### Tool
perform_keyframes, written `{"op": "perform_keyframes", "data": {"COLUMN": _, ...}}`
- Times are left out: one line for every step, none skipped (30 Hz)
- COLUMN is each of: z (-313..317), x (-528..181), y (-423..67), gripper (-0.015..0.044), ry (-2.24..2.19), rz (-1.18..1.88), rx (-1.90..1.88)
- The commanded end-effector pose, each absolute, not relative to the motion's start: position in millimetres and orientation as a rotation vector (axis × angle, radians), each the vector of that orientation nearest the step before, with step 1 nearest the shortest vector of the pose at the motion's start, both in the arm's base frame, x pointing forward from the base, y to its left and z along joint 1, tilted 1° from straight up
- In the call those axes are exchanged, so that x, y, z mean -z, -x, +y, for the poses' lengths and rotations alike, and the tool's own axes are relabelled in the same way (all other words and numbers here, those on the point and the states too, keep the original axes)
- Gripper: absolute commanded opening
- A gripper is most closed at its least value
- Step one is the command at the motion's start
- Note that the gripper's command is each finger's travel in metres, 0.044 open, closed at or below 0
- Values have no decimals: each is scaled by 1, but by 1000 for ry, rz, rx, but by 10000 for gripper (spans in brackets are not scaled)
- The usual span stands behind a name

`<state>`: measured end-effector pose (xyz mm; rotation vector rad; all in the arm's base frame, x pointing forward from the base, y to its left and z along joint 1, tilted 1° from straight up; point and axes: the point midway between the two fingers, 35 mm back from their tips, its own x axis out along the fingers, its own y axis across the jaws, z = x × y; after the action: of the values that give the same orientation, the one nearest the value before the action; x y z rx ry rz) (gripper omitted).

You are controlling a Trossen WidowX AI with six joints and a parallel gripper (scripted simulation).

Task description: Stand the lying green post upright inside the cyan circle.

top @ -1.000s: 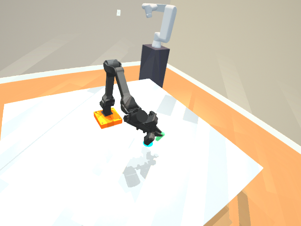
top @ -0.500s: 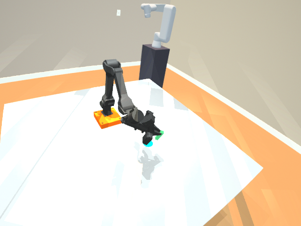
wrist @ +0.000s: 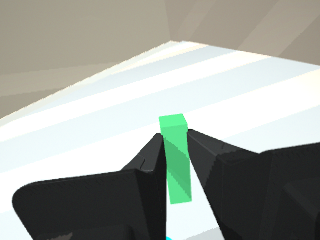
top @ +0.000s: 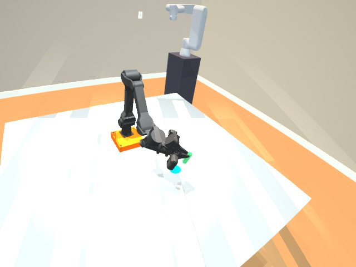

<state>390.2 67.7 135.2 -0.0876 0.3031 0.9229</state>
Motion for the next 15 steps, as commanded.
{"op": "perform_keyframes", "data": {"z": 67, "x": -137, "y": -387, "gripper": 22, "ry": 80, "rz": 284, "rx": -933}}
{"op": "perform_keyframes", "data": {"z": 67, "x": -137, "y": -386, "gripper": 22, "ry": 79, "rz": 279, "rx": -935}}
{"op": "perform_keyframes", "data": {"z": 67, "x": -137, "y": -385, "gripper": 22, "ry": 78, "rz": 274, "rx": -937}}
{"op": "perform_keyframes", "data": {"z": 66, "x": -137, "y": -384, "gripper": 22, "ry": 77, "rz": 269, "rx": -939}}
{"op": "perform_keyframes", "data": {"z": 66, "x": -137, "y": -383, "gripper": 22, "ry": 76, "rz": 264, "rx": -941}}
{"op": "perform_keyframes", "data": {"z": 66, "x": -138, "y": -383, "gripper": 22, "ry": 76, "rz": 259, "rx": -943}}
{"op": "perform_keyframes", "data": {"z": 66, "x": -138, "y": -382, "gripper": 22, "ry": 75, "rz": 255, "rx": -945}}
{"op": "perform_keyframes", "data": {"z": 65, "x": -138, "y": -381, "gripper": 22, "ry": 74, "rz": 250, "rx": -947}}
{"op": "perform_keyframes", "data": {"z": 65, "x": -138, "y": -380, "gripper": 22, "ry": 74, "rz": 245, "rx": -950}}
{"op": "perform_keyframes", "data": {"z": 65, "x": -139, "y": -379, "gripper": 22, "ry": 73, "rz": 240, "rx": -952}}
{"op": "perform_keyframes", "data": {"z": 65, "x": -139, "y": -378, "gripper": 22, "ry": 72, "rz": 235, "rx": -954}}
{"op": "perform_keyframes", "data": {"z": 64, "x": -139, "y": -377, "gripper": 22, "ry": 72, "rz": 230, "rx": -956}}
{"op": "perform_keyframes", "data": {"z": 64, "x": -139, "y": -376, "gripper": 22, "ry": 71, "rz": 225, "rx": -958}}
{"op": "perform_keyframes", "data": {"z": 64, "x": -139, "y": -375, "gripper": 22, "ry": 71, "rz": 220, "rx": -961}}
{"op": "perform_keyframes", "data": {"z": 64, "x": -140, "y": -374, "gripper": 22, "ry": 70, "rz": 216, "rx": -963}}
